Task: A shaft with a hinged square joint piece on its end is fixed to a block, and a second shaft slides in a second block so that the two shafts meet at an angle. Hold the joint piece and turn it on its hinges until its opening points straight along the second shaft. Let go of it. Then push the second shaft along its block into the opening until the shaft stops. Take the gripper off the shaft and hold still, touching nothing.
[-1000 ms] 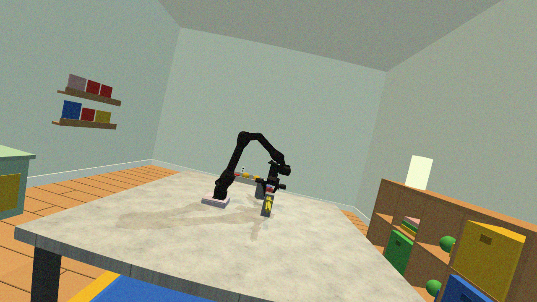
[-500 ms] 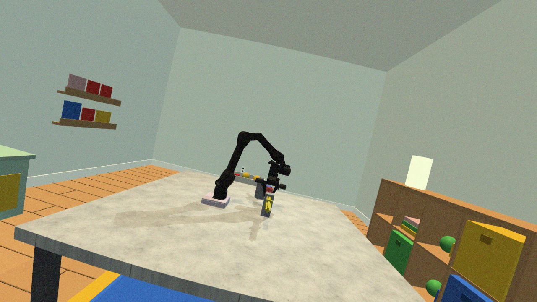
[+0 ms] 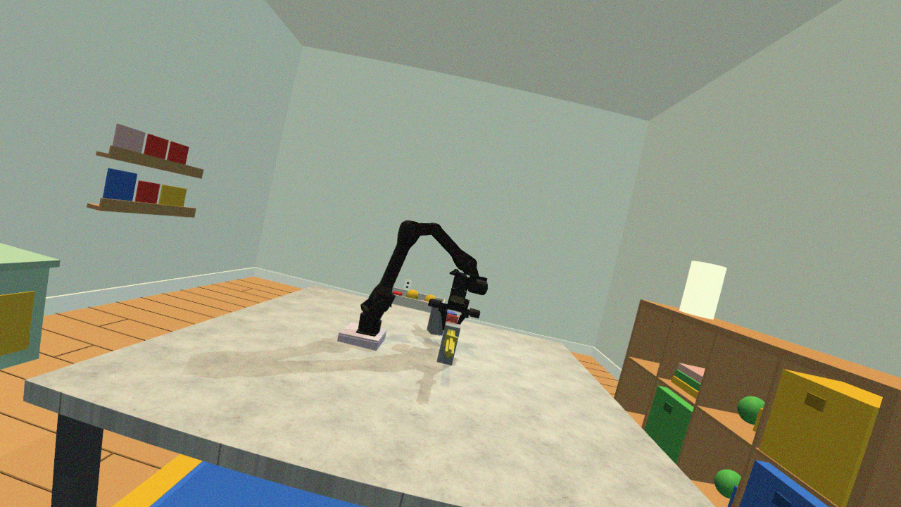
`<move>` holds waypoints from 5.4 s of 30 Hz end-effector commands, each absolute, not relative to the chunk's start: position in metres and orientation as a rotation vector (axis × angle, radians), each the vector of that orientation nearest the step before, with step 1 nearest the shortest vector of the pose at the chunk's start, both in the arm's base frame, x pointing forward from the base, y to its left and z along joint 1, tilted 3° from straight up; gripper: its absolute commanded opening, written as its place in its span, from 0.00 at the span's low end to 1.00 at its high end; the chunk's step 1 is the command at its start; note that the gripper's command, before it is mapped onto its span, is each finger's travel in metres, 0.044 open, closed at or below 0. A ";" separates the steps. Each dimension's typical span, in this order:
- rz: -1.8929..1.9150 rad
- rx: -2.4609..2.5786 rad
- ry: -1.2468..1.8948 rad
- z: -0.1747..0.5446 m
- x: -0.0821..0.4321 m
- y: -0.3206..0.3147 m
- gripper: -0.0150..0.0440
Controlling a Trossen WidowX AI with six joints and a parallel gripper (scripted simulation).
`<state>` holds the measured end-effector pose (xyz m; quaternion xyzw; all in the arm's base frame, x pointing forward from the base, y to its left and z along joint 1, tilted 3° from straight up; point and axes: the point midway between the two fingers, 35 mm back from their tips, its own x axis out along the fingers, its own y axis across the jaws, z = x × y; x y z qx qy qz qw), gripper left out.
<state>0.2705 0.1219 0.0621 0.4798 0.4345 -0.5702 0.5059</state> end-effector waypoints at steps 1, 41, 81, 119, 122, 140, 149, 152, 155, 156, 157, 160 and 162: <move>-1.374 1.158 1.051 0.062 0.271 0.122 0.56; -1.374 1.158 1.051 0.062 0.271 0.122 0.56; -1.245 1.193 1.194 0.055 0.275 0.121 0.25; -1.247 1.188 1.191 0.056 0.275 0.122 1.00; -1.281 1.130 1.133 0.073 0.275 0.124 1.00; -1.073 0.909 1.249 0.113 0.280 0.128 1.00; -0.823 0.704 1.373 0.143 0.282 0.129 1.00; -0.737 0.635 1.406 0.153 0.282 0.129 1.00; -0.651 0.564 1.434 0.163 0.282 0.128 1.00; -0.623 0.541 1.443 0.167 0.282 0.128 1.00; -0.594 0.517 1.451 0.170 0.282 0.128 1.00; -0.507 0.446 1.472 0.180 0.281 0.127 1.00; -0.449 0.398 1.484 0.187 0.280 0.127 1.00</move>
